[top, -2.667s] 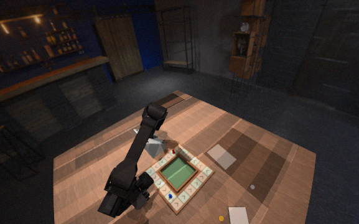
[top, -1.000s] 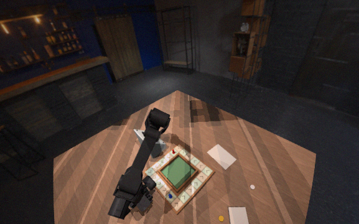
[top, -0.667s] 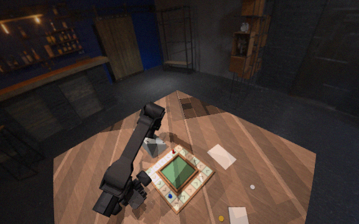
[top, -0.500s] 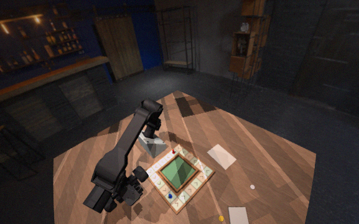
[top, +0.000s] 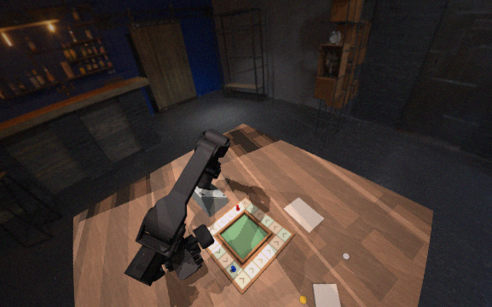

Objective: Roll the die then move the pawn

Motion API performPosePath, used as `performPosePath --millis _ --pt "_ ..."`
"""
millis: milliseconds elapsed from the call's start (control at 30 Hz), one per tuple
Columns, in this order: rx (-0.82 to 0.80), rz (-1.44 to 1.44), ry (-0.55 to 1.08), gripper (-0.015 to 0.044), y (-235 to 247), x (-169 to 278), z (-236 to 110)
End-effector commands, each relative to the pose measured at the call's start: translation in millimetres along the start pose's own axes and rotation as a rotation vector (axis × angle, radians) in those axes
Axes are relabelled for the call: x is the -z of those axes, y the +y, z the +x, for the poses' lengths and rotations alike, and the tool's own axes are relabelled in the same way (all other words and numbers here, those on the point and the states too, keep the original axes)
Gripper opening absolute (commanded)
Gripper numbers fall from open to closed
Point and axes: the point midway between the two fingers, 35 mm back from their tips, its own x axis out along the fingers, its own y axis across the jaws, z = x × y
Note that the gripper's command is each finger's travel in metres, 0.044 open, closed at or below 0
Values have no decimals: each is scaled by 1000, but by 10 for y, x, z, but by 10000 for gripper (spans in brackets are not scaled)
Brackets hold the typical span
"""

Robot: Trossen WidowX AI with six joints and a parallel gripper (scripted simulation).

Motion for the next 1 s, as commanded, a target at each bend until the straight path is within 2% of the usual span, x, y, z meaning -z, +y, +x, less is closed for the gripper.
performPosePath --millis 0,967 --pt "-1 109 -4 0 163 -33 8" --pt "-3 888 -5 0 1298 -84 178"
